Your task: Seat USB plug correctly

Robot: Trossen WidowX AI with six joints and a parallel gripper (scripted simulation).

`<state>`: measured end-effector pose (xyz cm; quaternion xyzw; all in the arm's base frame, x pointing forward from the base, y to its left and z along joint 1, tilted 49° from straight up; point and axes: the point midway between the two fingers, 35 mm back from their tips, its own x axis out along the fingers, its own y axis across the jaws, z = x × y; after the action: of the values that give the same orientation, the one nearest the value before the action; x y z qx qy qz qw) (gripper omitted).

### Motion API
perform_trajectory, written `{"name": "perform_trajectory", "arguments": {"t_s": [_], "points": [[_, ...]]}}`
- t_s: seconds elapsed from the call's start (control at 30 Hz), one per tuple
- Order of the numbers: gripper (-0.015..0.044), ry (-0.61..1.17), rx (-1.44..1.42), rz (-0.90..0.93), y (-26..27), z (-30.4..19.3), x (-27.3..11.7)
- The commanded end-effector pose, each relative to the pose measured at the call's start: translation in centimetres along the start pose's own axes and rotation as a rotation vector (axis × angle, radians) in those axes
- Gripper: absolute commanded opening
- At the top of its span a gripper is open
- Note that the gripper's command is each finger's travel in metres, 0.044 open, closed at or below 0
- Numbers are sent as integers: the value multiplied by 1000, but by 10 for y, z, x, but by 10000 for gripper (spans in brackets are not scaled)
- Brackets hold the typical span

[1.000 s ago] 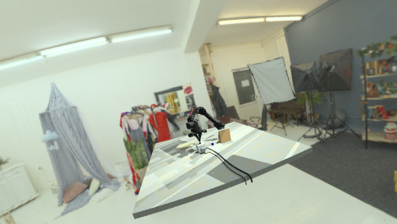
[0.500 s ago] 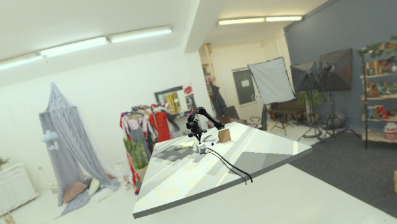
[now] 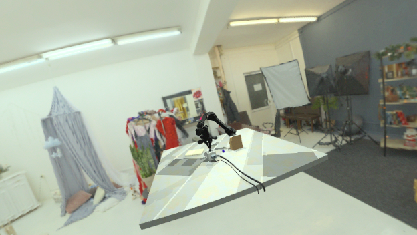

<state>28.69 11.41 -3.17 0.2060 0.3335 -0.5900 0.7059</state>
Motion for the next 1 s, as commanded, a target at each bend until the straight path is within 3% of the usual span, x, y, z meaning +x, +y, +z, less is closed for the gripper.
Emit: {"name": "perform_trajectory", "arguments": {"t_s": [0.0,0.23,0.37,0.97], "points": [[0,-7,-2,-4,0,2,3],[0,-7,-2,-4,0,2,3],[95,0,0,0,0,0,0],[95,0,1,0,0,0,0]]}}
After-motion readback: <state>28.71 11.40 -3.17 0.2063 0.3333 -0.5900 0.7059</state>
